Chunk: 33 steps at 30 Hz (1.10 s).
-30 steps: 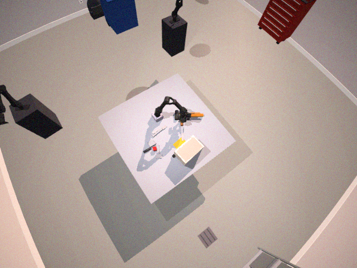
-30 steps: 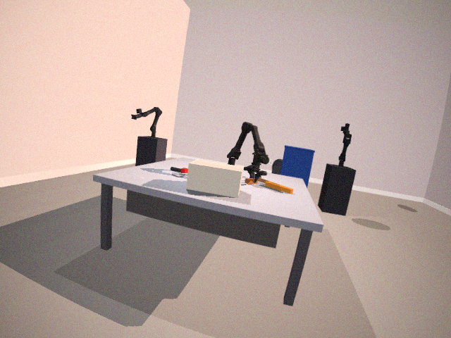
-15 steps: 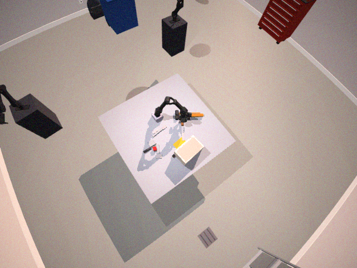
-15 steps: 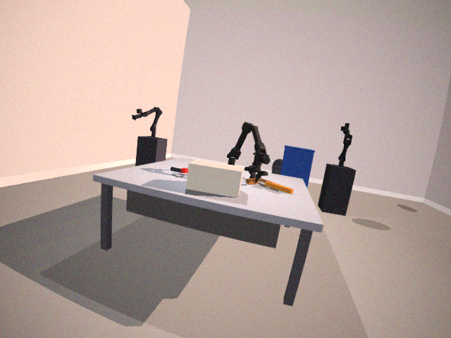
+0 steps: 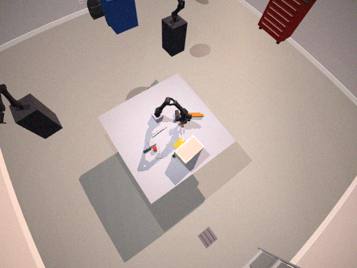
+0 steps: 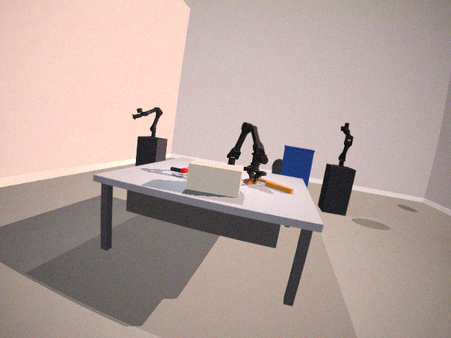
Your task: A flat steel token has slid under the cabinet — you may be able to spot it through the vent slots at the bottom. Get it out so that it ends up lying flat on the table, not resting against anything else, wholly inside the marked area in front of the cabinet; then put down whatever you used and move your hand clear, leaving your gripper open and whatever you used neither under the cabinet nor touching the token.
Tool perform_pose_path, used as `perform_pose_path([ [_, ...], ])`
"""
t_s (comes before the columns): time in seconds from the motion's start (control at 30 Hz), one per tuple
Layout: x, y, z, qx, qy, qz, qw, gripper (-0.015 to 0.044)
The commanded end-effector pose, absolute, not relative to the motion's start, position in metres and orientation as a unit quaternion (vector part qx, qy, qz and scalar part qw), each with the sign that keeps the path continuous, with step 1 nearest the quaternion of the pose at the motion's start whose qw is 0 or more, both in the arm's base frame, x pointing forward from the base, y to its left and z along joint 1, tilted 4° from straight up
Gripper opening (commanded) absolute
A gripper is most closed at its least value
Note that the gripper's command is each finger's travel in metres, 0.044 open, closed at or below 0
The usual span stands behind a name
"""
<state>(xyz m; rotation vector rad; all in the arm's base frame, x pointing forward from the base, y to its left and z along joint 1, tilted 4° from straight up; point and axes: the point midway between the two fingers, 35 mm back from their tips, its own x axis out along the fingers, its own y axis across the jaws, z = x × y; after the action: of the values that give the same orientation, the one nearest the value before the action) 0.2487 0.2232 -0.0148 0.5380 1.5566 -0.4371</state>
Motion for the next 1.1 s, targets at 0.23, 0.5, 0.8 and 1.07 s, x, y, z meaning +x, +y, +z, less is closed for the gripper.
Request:
perform_pose_path([
  [0.23, 0.2637, 0.2150, -0.0144, 0.238, 0.686, -0.192, 0.661, 0.0000],
  [0.5, 0.2617, 0.2146, -0.0155, 0.239, 0.687, -0.194, 0.659, 0.0131],
  [0.8, 0.2617, 0.2147, -0.0155, 0.239, 0.685, -0.193, 0.660, 0.0253],
  [1.07, 0.2612, 0.2150, -0.0164, 0.238, 0.685, -0.193, 0.660, 0.0270],
])
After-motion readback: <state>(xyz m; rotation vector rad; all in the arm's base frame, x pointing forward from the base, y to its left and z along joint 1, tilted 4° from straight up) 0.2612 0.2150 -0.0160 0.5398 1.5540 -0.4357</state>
